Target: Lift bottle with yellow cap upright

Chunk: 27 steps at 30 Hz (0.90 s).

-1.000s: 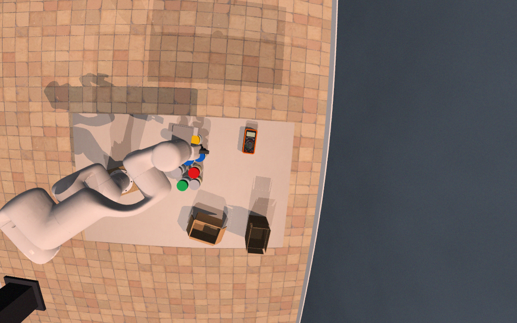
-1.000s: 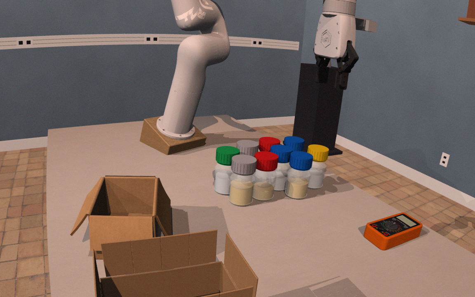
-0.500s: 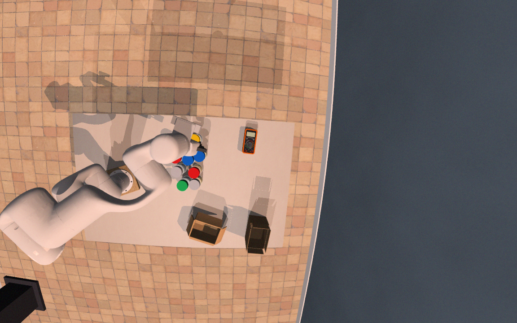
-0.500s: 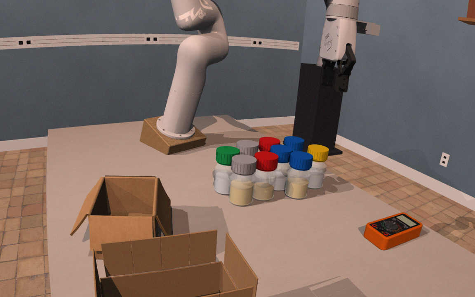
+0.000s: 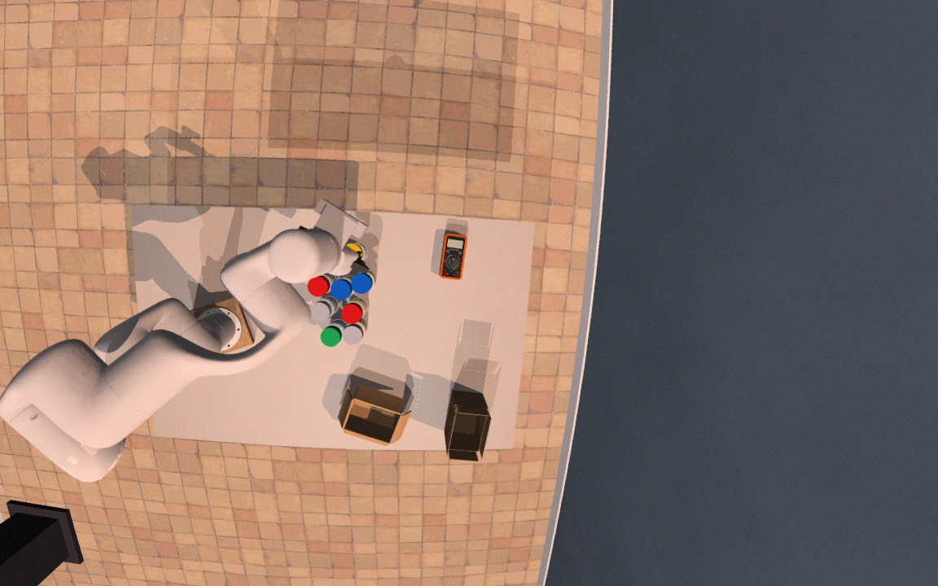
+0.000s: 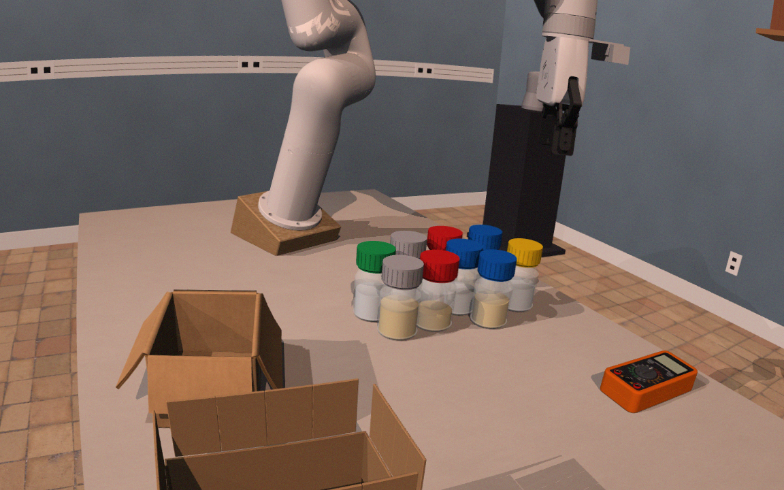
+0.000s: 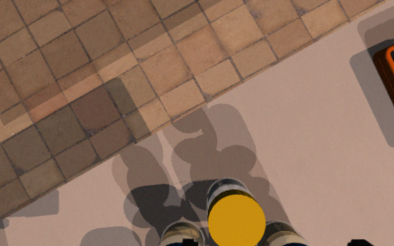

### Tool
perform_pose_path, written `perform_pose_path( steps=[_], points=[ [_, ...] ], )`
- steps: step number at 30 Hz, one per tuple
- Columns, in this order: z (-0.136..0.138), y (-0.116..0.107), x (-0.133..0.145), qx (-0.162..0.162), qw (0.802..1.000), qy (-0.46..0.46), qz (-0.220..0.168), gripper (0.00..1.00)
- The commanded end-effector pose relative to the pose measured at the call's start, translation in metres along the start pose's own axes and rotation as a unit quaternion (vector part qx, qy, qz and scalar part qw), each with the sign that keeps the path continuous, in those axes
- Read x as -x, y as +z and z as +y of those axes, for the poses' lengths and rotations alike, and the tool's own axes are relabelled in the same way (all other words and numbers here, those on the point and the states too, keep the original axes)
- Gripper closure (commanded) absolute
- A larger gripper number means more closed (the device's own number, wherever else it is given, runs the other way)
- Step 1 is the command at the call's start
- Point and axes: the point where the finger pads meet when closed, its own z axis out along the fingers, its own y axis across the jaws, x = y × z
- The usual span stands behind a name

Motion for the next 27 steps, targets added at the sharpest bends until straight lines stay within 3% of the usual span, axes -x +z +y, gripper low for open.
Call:
perform_pose_path(
  steps=[1, 11, 18, 27],
  points=[
    [0.000, -0.002, -0.001, 0.002, 1.000, 0.003, 0.002, 0.21],
    [0.004, 0.059, -0.006, 0.002, 1.000, 0.001, 0.003, 0.21],
    [0.004, 0.059, -0.006, 0.002, 1.000, 0.001, 0.003, 0.21],
    [0.002, 0.112, -0.001, 0.001, 1.000, 0.003, 0.002, 0.21]
  ],
)
